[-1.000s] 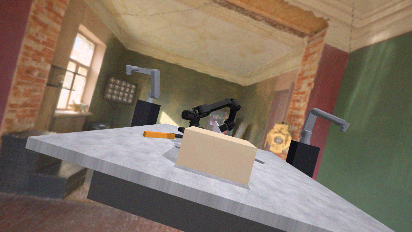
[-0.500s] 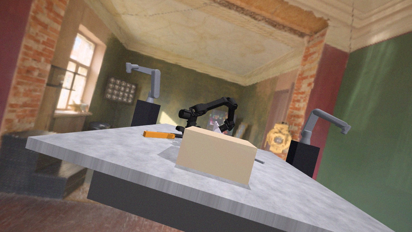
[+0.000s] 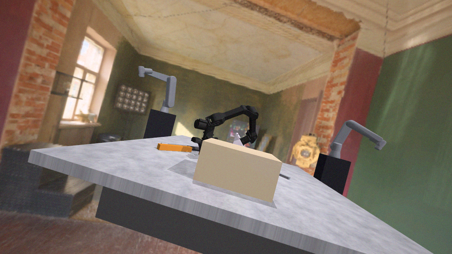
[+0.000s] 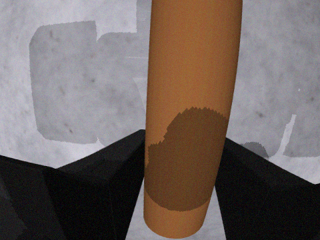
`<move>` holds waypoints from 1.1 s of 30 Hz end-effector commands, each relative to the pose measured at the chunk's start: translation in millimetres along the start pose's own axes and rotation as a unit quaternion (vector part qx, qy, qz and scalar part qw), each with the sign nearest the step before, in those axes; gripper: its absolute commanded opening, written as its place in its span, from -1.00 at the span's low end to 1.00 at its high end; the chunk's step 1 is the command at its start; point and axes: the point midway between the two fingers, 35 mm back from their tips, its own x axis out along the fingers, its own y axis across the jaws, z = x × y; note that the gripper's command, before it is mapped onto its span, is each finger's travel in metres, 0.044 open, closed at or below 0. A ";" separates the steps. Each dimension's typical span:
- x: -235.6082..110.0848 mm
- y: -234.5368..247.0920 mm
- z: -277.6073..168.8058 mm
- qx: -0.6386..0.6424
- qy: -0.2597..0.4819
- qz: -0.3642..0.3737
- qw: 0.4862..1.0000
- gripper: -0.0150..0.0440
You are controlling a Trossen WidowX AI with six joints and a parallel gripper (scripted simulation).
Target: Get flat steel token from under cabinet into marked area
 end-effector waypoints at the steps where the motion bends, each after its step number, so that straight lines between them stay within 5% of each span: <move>1: -0.8 -0.2 -3.5 -0.001 0.000 0.000 1.000 -0.49; 29: -2.9 -0.6 -58.2 0.000 0.001 -0.001 1.000 -0.49; 33: -2.1 1.6 -52.9 0.001 0.003 0.002 1.000 -0.14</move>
